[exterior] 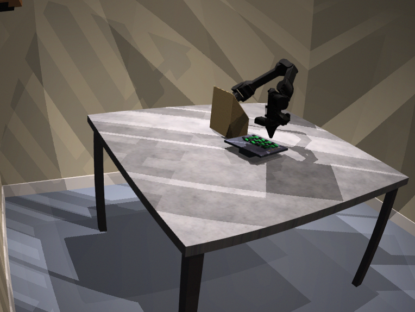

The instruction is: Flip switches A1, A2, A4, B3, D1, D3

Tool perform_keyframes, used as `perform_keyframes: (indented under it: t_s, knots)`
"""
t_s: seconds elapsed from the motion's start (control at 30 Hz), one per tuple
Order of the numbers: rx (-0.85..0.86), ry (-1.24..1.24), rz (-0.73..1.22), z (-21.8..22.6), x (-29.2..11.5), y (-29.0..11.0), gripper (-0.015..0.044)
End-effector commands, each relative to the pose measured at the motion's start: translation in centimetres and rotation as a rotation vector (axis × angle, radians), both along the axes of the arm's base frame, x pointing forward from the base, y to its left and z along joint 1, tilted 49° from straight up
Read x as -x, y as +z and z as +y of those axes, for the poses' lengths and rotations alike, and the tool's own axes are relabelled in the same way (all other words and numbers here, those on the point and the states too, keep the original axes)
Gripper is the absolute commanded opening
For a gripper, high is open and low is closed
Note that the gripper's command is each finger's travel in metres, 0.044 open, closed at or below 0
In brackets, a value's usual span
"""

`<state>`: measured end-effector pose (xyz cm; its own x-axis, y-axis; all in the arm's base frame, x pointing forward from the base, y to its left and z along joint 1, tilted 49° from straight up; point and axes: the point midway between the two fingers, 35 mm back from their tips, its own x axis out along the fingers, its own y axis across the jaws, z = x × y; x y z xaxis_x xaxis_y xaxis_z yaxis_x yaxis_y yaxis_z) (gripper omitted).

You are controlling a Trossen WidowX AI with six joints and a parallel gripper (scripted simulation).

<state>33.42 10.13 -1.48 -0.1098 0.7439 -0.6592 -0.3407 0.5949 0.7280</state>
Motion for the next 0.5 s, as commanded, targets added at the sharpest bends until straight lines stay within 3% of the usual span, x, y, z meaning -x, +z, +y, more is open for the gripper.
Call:
perform_keyframes:
  t_s: [0.0, 0.47]
  knots:
    - [-0.004, -0.008, 0.001, 0.6, 0.1, -0.6, 0.0000]
    - [-0.005, -0.008, 0.001, 1.8, 0.3, -1.6, 0.0000]
